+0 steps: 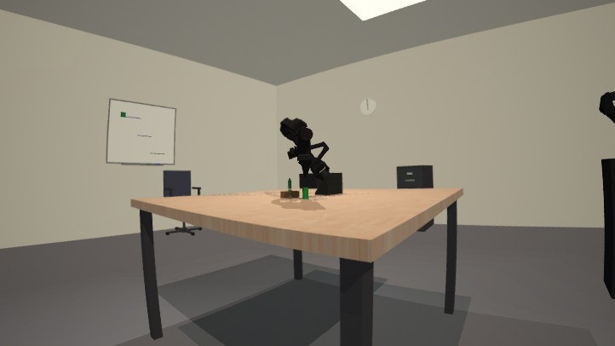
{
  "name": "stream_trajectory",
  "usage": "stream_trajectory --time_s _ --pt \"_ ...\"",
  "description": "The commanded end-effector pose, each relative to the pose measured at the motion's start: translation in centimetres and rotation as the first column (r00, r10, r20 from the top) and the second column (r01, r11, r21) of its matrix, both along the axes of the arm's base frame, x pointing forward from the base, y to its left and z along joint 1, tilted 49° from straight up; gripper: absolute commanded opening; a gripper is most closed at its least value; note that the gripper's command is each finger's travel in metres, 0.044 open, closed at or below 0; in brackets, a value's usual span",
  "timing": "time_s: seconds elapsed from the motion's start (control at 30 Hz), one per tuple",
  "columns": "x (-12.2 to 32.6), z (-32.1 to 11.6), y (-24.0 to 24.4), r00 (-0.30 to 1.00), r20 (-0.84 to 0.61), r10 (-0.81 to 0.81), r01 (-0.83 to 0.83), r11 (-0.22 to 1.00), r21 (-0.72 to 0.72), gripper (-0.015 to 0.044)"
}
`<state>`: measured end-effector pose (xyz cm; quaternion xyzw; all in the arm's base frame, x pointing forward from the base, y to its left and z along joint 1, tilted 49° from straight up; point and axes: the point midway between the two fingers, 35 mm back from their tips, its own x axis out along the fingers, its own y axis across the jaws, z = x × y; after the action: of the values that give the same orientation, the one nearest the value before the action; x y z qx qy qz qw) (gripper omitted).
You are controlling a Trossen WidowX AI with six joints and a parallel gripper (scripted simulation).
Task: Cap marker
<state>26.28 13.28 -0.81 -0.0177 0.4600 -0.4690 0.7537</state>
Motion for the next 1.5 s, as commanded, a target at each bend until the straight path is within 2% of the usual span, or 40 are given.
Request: stream_trajectory --time_s 0.0,1.43,1.47 --pt "0.1 -0.9 -1.5 1.000 -0.007 -0.005 0.005 1.000 -0.011 0.0239" --pt "1.1 -5.4 -6.4 1.000 -0.006 -0.005 0.005 1.000 -0.014 0.0239" --pt "1.1 -5.4 -6.4 1.000 -0.006 -0.005 0.005 1.000 -0.014 0.0213"
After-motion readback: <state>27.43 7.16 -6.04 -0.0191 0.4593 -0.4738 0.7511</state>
